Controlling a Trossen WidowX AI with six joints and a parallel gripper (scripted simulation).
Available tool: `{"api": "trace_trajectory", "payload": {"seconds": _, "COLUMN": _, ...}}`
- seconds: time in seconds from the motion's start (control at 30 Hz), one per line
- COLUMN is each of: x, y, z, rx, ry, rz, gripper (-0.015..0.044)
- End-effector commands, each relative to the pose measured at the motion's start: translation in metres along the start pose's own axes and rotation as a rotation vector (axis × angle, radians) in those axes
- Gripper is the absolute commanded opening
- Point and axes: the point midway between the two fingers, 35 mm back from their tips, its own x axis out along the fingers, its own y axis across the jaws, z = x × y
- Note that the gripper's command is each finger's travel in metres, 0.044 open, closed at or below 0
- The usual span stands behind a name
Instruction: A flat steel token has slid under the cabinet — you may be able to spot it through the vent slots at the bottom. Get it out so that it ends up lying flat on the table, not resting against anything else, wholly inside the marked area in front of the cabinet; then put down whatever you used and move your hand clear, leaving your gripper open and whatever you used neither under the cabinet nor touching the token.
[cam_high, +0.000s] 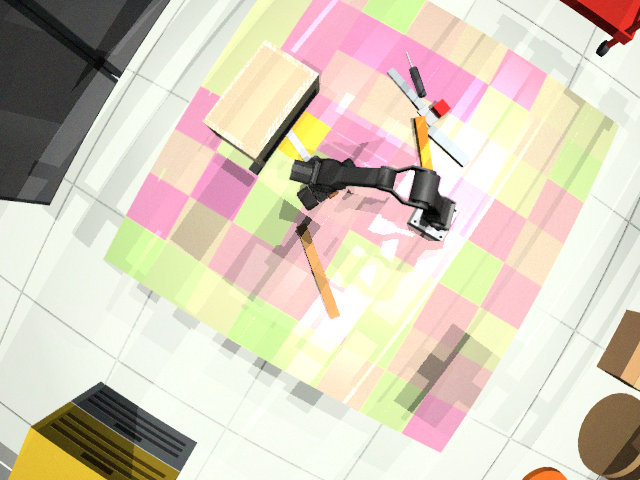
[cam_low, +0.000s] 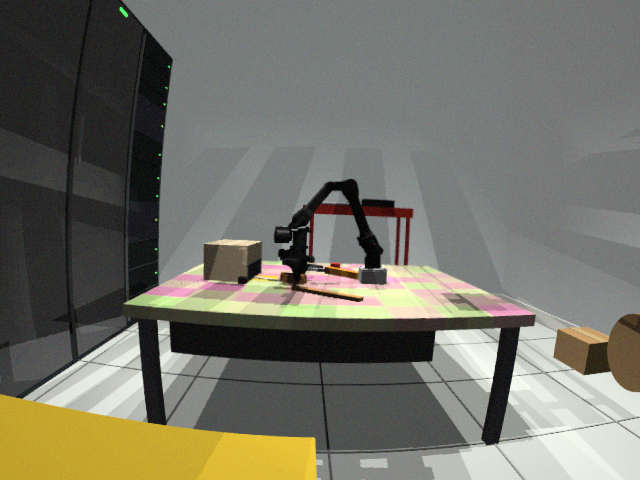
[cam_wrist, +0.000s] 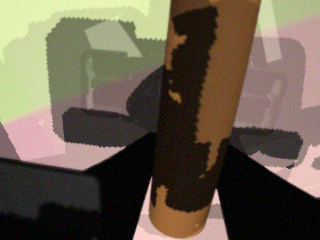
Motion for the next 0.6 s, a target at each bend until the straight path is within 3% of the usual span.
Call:
{"api": "trace_trajectory", "payload": {"seconds": 0.0, "x": 0.001, "y": 0.0, "z": -0.008, "rx": -0.001, "ry": 0.0, "rz": -0.002, "gripper": 0.0}}
{"api": "trace_trajectory", "payload": {"seconds": 0.57, "x": 0.001, "y": 0.001, "z": -0.033, "rx": -0.001, "ry": 0.003, "rz": -0.002, "gripper": 0.0}}
